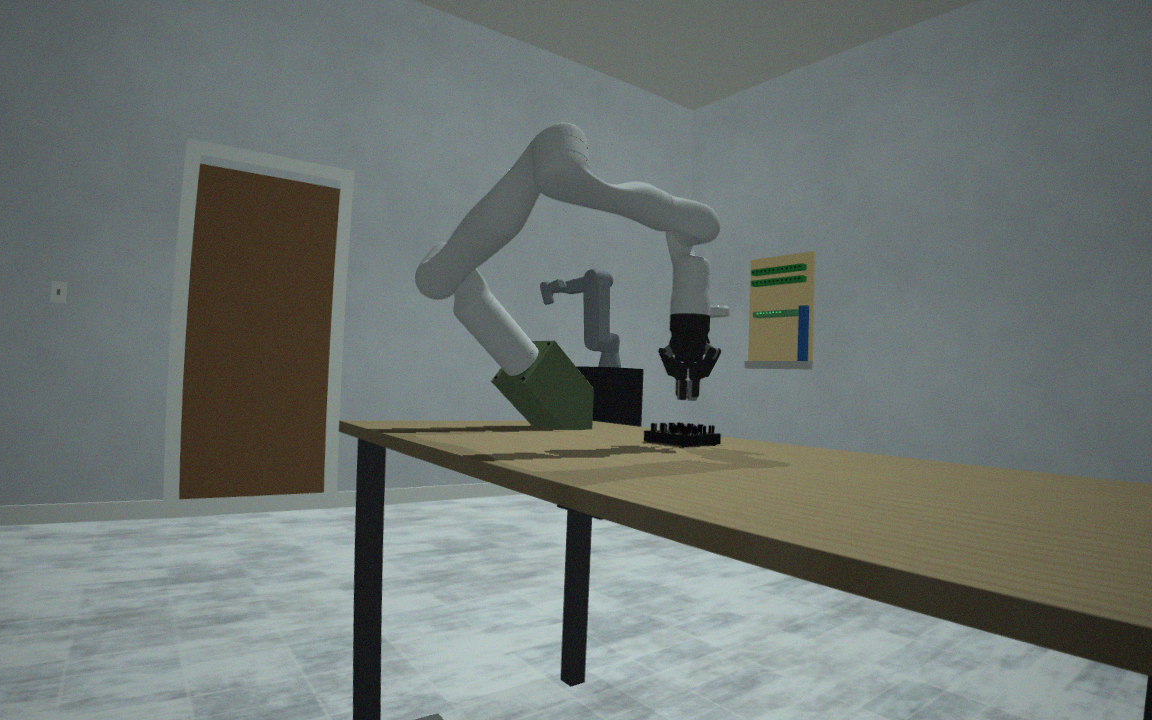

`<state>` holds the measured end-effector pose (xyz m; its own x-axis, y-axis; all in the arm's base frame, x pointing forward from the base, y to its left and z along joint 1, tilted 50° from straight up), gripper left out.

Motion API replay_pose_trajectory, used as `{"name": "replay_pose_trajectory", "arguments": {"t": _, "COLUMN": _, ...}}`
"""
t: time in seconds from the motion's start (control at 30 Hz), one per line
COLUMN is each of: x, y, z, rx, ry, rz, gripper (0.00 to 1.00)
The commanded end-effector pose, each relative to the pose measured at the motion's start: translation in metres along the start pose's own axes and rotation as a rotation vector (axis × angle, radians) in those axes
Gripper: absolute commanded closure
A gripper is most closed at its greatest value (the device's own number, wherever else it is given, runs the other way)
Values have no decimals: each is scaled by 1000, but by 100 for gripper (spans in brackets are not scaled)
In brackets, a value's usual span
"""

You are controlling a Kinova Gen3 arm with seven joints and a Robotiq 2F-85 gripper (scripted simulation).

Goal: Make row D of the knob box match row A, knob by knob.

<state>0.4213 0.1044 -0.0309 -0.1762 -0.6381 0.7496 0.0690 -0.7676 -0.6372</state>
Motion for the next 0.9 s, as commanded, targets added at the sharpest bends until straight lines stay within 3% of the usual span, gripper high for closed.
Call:
{"name": "replay_pose_trajectory", "arguments": {"t": 0.0, "x": 0, "y": -1, "z": 0, "rx": 1, "ry": 0, "rz": 1, "gripper": 81}}
{"name": "replay_pose_trajectory", "arguments": {"t": 0.87, "x": 0, "y": 10, "z": 0, "rx": 2, "ry": 0, "rz": 1, "gripper": 81}}
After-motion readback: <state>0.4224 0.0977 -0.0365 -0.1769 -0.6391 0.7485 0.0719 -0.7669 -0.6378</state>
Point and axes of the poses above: the point where the finger pads meet when closed, its own y axis out along the fingers, its own z axis across the jaws, x = y × z, the point moved 8 cm from there along -y, back along the fingers, and after that the axes turned 15 degrees about y, right-handed, at the moved point
